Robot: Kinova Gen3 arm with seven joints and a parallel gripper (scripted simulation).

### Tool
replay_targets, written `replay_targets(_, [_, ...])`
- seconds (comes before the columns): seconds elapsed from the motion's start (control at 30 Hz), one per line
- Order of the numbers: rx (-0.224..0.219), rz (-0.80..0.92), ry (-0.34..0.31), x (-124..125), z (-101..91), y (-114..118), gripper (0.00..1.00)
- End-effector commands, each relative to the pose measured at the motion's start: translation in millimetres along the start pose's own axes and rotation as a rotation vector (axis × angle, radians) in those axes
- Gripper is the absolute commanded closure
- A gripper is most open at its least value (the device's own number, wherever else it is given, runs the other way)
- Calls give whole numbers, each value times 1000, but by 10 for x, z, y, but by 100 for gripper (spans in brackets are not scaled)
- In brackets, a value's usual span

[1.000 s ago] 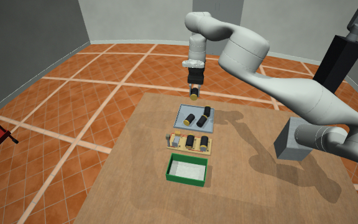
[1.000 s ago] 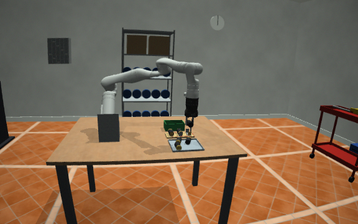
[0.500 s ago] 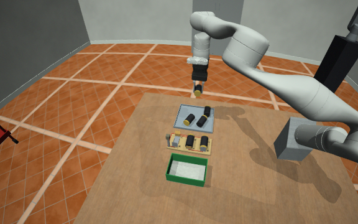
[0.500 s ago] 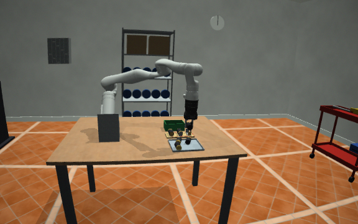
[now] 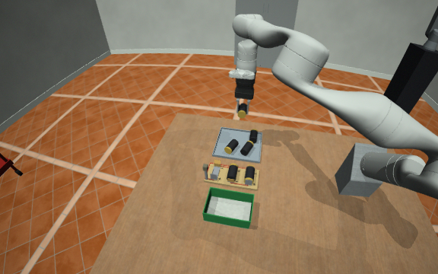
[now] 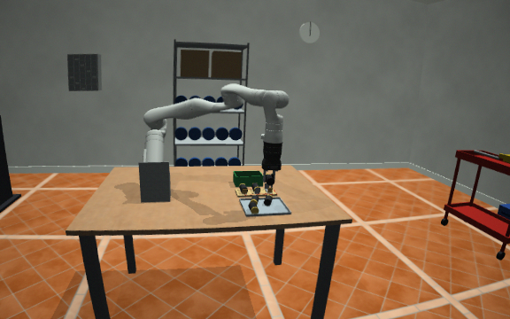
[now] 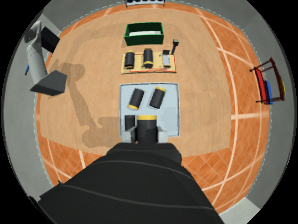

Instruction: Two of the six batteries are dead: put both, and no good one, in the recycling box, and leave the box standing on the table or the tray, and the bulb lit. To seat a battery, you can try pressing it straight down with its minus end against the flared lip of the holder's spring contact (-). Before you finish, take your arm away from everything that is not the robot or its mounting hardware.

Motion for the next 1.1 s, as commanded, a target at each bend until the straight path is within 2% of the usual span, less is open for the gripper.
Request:
replay_targets(0.0, [-2, 0, -1, 0, -15, 3, 43])
replay_targets(0.23, [-2, 0, -1, -1, 31, 3, 43])
replay_targets(0.3, [-2, 0, -1, -1, 154, 3, 43])
replay_targets(0.5, [-2, 0, -1, -1, 728, 4, 43])
replay_targets(0.57, [-2, 0, -1, -1, 821, 4, 43])
replay_targets(1.07, [-2, 0, -1, -1, 839, 4, 43])
Point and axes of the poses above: the point where the finger pads meet when closed, its own z axis out along the fingers, its own y axis across the jaws, x = y × z, the point moved 10 cm from there along -z, back along the fingers, and after that the axes turned 12 degrees about z, right-handed, at the moved point
